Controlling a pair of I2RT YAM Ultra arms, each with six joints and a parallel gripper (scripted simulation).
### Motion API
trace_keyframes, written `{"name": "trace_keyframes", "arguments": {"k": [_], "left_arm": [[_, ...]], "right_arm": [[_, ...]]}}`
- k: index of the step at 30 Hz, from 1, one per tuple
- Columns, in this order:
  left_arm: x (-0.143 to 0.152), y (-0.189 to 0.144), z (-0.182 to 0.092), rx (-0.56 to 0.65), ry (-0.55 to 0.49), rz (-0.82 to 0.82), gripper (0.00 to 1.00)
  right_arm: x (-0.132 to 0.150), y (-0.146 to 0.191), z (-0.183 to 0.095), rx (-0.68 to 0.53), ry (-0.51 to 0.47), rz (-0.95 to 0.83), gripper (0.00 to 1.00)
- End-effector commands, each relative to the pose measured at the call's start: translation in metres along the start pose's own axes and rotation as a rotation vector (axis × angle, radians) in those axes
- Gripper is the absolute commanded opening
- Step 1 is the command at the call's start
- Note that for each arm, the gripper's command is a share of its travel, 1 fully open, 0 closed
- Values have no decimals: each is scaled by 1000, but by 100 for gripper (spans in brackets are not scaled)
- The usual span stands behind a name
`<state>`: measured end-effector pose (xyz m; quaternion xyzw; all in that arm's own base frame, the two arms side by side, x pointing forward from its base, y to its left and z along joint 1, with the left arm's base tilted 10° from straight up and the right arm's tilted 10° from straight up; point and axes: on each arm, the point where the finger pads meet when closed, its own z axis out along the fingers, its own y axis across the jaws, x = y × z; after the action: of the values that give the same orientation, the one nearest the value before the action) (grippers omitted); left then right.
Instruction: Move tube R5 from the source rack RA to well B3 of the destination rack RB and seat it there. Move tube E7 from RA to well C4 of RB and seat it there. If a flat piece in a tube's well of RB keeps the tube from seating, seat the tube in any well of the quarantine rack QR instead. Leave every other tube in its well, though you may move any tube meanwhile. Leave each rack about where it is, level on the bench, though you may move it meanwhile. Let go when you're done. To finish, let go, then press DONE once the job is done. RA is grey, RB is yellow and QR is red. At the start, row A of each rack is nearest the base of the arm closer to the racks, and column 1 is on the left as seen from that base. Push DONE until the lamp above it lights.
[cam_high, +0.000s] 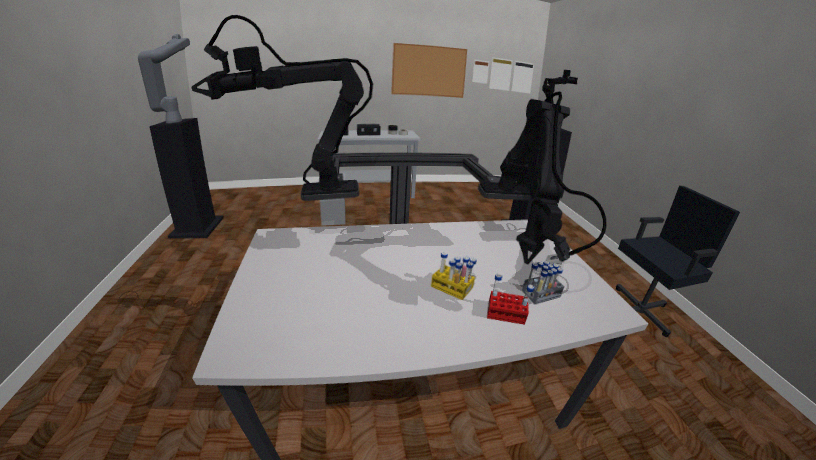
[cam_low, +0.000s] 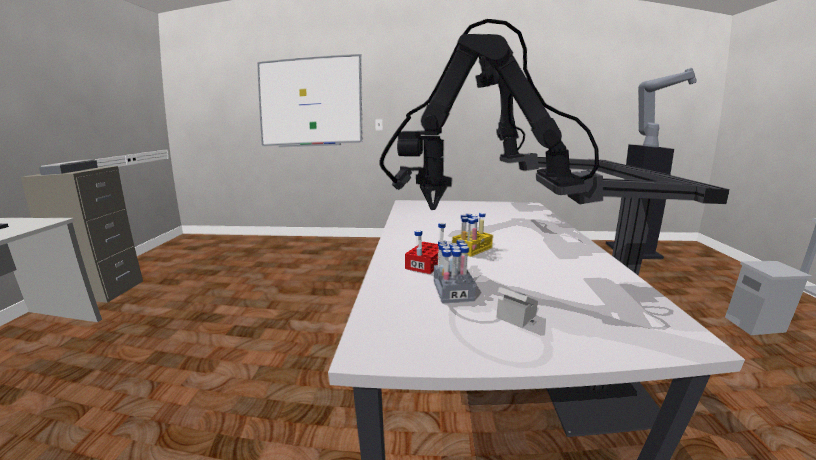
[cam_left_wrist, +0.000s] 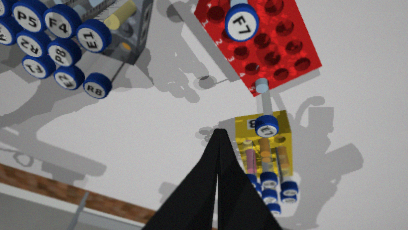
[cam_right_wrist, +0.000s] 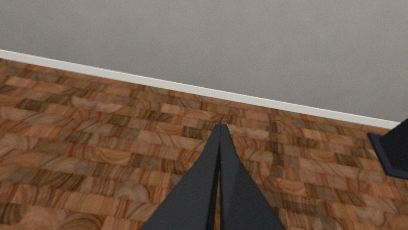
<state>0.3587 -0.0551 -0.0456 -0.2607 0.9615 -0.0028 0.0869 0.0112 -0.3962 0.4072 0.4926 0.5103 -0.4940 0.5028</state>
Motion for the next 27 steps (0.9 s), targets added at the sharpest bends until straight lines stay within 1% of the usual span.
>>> {"name": "trace_keyframes", "arguments": {"k": [1, 27], "left_arm": [[-1, 4, -4, 10, -24, 2, 0], [25, 31, -3, 12, -21, -2, 0]], "right_arm": [[-25, -8, -12, 22, -50, 8, 0], [-25, -8, -12, 22, -50, 8, 0]]}}
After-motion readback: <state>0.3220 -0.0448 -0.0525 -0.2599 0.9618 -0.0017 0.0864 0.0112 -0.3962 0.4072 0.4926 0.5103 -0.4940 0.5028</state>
